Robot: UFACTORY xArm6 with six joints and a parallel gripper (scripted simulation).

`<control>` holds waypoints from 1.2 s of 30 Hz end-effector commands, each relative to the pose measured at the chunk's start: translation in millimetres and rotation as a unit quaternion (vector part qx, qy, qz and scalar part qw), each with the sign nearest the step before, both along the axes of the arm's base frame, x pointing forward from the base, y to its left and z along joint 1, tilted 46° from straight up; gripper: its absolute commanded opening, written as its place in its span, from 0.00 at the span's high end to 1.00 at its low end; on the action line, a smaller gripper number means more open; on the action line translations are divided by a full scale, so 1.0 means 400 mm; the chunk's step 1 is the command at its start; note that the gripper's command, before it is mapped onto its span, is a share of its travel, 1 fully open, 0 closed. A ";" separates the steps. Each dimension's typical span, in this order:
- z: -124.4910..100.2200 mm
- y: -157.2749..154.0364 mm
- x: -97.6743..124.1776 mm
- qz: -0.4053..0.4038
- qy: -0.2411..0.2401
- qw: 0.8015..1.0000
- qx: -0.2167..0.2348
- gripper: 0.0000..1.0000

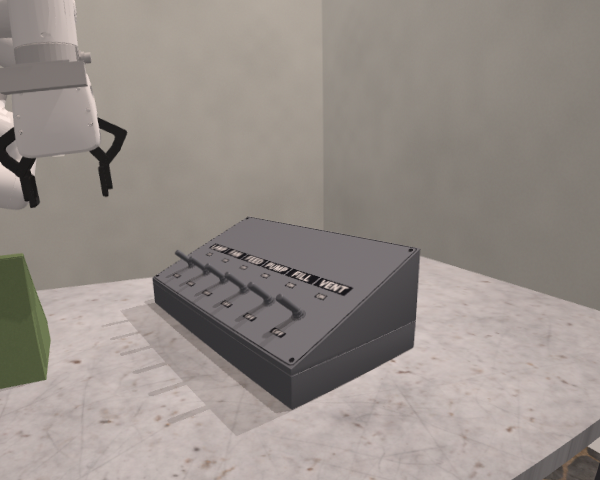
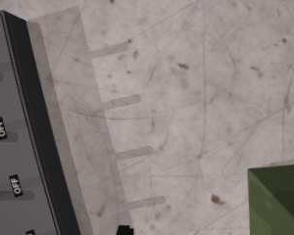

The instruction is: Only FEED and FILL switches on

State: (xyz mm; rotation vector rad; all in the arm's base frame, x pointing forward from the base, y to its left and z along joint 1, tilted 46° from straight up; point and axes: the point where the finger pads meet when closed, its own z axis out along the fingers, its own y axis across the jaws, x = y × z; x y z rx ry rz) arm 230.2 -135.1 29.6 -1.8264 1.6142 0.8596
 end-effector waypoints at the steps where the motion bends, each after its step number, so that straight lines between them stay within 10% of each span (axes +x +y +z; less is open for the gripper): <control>1: 0.044 0.047 0.062 0.055 -0.096 0.994 -0.004 0.00; 18: 0.175 0.232 0.198 0.231 -0.368 0.900 -0.011 0.00; 36: 0.325 0.469 0.264 0.398 -0.627 0.669 -0.024 0.00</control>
